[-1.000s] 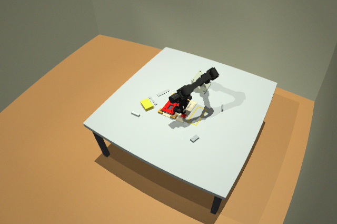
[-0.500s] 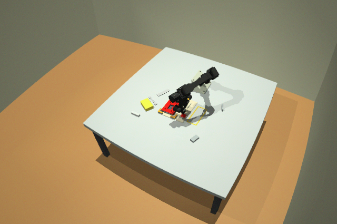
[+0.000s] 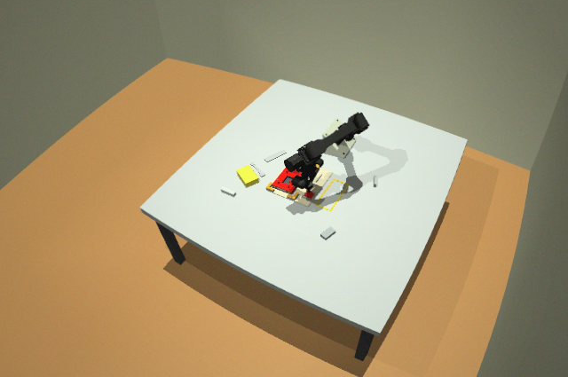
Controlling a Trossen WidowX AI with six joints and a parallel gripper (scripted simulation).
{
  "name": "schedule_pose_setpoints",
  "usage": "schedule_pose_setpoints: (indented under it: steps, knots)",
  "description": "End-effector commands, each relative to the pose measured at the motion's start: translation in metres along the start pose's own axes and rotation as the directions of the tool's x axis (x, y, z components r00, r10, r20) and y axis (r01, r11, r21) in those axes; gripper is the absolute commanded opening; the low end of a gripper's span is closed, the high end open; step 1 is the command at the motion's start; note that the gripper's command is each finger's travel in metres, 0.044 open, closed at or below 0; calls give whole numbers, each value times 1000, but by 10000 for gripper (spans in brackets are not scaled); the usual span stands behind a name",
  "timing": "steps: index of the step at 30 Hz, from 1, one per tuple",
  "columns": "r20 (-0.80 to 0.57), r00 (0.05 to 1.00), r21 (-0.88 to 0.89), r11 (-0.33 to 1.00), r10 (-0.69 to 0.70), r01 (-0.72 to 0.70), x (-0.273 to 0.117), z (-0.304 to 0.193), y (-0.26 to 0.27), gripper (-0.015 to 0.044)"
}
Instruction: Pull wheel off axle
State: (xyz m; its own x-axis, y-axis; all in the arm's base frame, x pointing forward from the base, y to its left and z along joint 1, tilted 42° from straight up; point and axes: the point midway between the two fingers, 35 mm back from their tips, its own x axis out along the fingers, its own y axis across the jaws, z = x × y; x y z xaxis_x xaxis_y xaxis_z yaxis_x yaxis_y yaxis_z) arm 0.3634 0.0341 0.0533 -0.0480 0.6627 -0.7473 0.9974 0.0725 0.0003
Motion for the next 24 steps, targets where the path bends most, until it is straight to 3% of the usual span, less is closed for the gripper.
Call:
schedule_pose_setpoints:
  steps: [1,10,24]
  knots:
    - [4,1000,-4,1000,-1,1,-3,0,0,0]
    - [5,1000,-3,1000,-1,1,-37,-1,-1,0]
    - [3,1000,1,1000,-2,2,-34,-47,-26,0]
